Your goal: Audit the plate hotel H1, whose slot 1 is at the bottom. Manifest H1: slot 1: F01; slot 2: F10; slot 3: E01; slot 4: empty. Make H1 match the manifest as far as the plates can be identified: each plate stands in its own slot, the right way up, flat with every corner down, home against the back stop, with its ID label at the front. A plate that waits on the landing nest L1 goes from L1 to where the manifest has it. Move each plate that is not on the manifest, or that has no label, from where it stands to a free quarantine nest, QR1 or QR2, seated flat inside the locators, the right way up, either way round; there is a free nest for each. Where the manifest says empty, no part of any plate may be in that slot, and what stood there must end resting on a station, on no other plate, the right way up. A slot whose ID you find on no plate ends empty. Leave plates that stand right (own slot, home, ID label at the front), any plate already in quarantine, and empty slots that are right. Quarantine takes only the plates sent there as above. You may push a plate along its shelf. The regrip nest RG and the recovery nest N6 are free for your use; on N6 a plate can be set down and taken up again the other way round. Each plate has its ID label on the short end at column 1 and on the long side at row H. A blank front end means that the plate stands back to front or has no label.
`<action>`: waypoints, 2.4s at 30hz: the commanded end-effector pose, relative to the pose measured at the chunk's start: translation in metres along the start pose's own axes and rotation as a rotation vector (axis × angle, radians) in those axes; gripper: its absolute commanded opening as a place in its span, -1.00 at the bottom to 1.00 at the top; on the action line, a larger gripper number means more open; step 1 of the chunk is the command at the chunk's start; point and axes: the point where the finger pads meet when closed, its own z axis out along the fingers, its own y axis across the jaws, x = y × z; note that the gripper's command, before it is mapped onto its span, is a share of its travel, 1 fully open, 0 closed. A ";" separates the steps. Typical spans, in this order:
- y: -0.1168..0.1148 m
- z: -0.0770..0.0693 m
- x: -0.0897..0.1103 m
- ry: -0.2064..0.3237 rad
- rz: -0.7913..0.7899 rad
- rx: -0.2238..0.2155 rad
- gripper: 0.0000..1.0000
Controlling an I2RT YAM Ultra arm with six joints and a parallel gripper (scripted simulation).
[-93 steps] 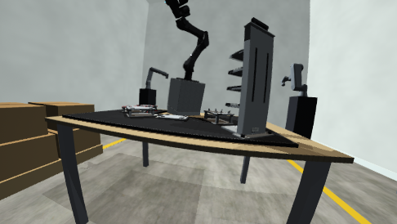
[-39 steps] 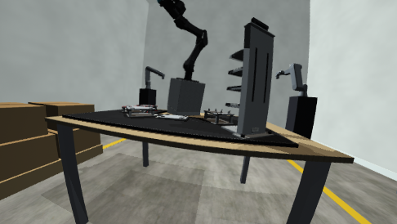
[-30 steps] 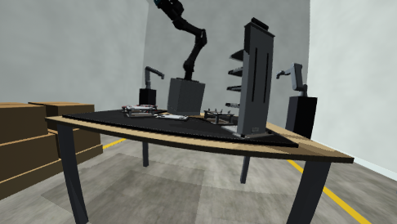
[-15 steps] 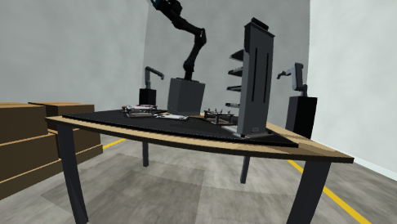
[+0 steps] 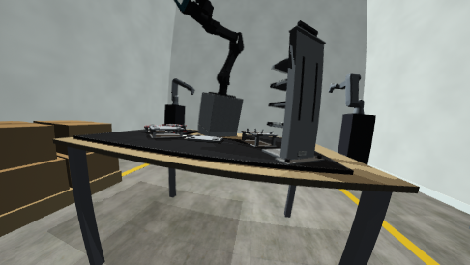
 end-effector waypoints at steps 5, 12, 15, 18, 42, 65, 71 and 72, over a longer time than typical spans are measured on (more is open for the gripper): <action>0.013 0.004 0.011 -0.002 0.008 0.001 -1.00; 0.025 0.007 0.023 0.096 0.030 -0.087 -1.00; 0.032 0.008 0.030 0.111 0.034 -0.101 -1.00; 0.038 0.010 0.037 0.111 0.034 -0.101 -1.00; 0.088 0.012 0.086 0.248 0.060 -0.216 -1.00; 0.135 0.003 0.132 0.453 0.089 -0.373 -1.00; 0.149 -0.002 0.146 0.468 0.091 -0.384 -1.00; 0.151 -0.003 0.148 0.468 0.092 -0.384 -1.00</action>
